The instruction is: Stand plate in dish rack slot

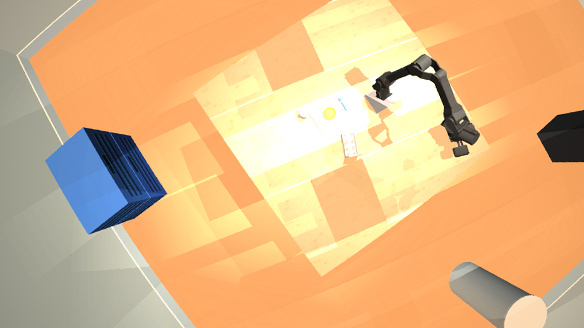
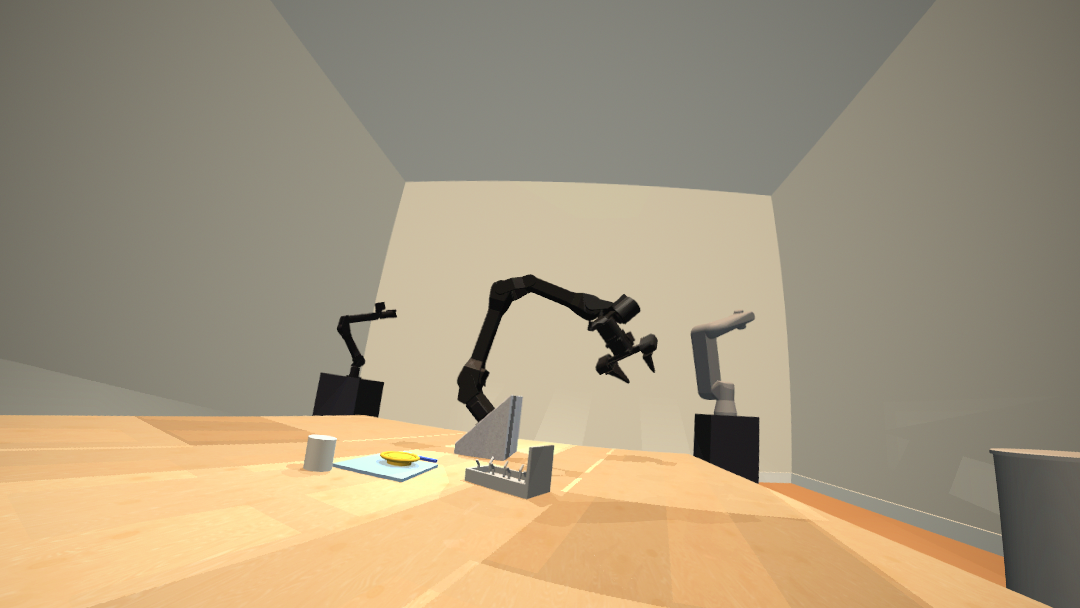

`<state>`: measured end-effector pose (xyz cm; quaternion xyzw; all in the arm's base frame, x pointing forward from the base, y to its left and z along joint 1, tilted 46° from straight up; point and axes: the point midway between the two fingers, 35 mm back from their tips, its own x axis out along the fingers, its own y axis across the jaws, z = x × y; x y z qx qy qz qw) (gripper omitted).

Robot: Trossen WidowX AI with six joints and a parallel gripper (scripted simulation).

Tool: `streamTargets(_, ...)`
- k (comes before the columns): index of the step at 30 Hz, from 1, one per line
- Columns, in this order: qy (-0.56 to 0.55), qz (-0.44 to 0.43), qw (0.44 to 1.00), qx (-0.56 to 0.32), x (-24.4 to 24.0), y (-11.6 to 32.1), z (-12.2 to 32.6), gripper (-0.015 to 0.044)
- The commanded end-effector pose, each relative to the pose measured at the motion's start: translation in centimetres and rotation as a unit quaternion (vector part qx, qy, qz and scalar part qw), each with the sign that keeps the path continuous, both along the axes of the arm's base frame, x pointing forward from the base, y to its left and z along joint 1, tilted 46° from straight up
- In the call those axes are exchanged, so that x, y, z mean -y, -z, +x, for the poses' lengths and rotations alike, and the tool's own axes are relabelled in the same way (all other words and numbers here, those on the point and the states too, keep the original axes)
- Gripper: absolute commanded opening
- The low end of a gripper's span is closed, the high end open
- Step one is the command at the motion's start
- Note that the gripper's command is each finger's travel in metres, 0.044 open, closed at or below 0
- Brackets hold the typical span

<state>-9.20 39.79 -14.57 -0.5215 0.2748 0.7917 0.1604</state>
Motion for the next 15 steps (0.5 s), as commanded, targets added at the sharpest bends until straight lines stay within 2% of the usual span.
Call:
streamTargets(1, 0.067, -0.024, 0.997, 0.031, -0.2, -1.1, 3.3, 0.04)
streamTargets(15, 0.272, -0.097, 0.951, 0.106, 1.6, -4.7, 13.2, 0.04)
